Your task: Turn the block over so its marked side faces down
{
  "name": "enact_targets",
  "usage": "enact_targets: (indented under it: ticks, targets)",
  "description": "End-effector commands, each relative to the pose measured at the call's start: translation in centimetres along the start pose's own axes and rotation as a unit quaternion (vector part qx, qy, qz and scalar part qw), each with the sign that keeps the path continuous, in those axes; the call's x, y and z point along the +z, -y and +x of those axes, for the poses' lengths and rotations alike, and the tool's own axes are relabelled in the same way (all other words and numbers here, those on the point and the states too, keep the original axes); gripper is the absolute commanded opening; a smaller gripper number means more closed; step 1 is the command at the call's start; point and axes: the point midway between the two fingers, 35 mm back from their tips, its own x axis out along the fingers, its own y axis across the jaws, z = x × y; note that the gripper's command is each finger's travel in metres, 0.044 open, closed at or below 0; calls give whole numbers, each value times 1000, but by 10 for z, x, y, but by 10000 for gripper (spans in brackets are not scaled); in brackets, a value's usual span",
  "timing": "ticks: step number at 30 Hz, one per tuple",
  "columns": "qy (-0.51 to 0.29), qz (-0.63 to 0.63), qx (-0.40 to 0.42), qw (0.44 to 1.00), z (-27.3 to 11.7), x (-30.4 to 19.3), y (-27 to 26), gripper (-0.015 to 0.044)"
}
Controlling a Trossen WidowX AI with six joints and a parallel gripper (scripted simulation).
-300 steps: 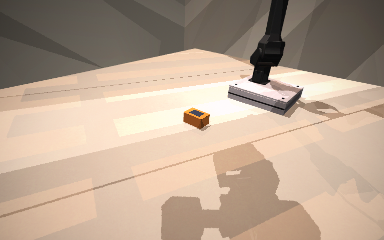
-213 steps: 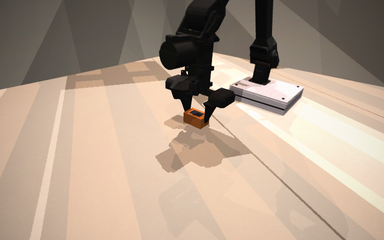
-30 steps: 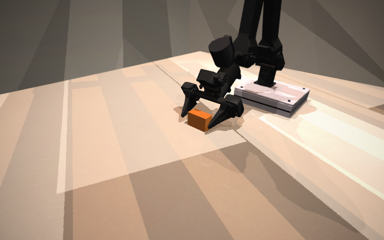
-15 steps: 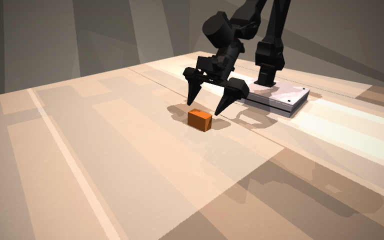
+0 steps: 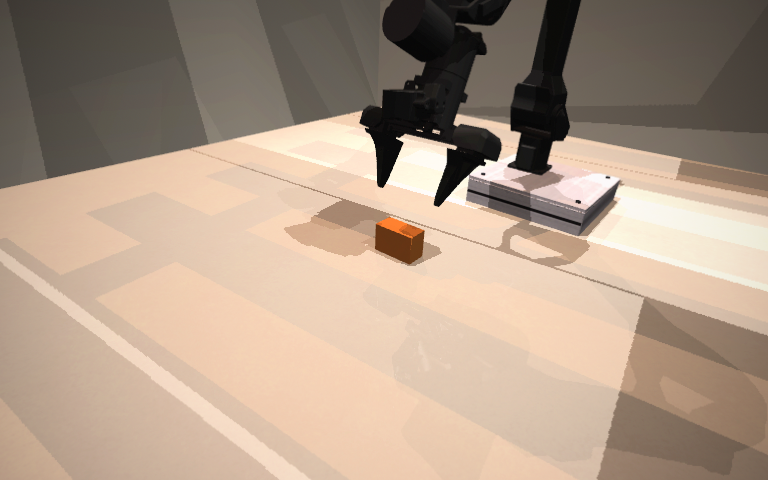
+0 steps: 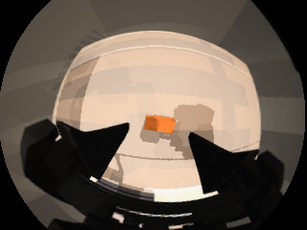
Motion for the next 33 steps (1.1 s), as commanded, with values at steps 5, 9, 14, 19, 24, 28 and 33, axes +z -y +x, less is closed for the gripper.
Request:
enact_targets:
  ticks: [5,9,14,19,24,28,33]
  targets:
    - [-121,-2,-3,993,-7,25,1,440]
    - [-190,-4,-4,982,-13,32,0,440]
    - [-214,-4,-5,977,-15,34,0,440]
    - [-214,-4,-5,977,14,21,0,440]
    - [-214,-4,-5,977,18,19,0,440]
    - [-214,-4,-5,977,30,13,1,440]
    - [-214,-4,-5,977,36,11,1,440]
